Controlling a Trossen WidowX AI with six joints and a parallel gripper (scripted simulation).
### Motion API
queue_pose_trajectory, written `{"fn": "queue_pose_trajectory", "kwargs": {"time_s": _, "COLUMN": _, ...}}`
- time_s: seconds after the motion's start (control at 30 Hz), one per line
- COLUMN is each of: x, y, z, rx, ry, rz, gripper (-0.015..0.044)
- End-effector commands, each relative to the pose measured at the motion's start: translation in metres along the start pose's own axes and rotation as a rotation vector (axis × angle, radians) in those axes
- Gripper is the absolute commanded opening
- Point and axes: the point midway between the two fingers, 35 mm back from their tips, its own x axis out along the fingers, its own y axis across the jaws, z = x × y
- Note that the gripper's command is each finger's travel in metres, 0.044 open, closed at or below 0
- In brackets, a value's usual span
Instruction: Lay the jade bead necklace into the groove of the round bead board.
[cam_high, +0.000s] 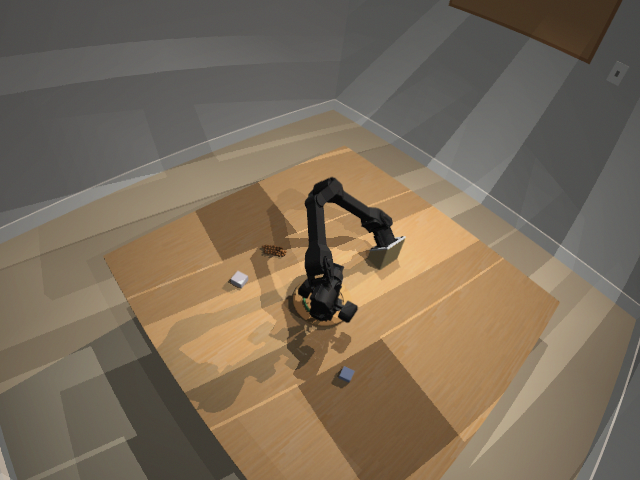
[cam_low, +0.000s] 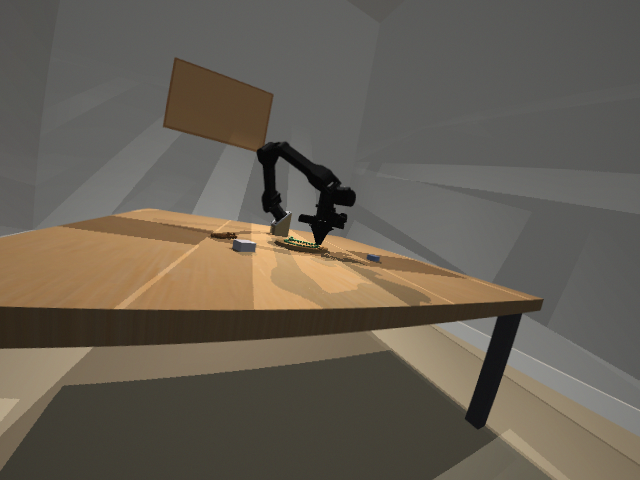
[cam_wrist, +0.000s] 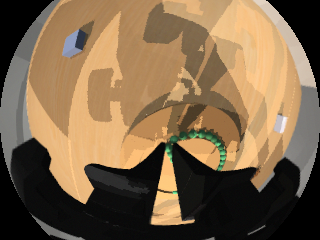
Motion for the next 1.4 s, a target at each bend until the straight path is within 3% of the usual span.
{"fn": "queue_pose_trajectory", "kwargs": {"time_s": 0.0, "x": -0.0005, "y": 0.0019, "z": 0.0021, "rx": 0.008, "ry": -0.001, "rz": 0.006, "gripper": 0.0000}}
{"fn": "queue_pose_trajectory", "kwargs": {"time_s": 0.27, "x": 0.0075, "y": 0.0019, "z": 0.0021, "rx": 0.008, "ry": -0.001, "rz": 0.006, "gripper": 0.0000}}
{"fn": "queue_pose_trajectory", "kwargs": {"time_s": 0.83, "x": 0.0034, "y": 0.0007, "z": 0.0021, "rx": 0.010, "ry": -0.001, "rz": 0.003, "gripper": 0.0440}}
{"fn": "queue_pose_trajectory", "kwargs": {"time_s": 1.37, "x": -0.0007, "y": 0.0007, "z": 0.0020, "rx": 0.008, "ry": -0.001, "rz": 0.006, "gripper": 0.0440}}
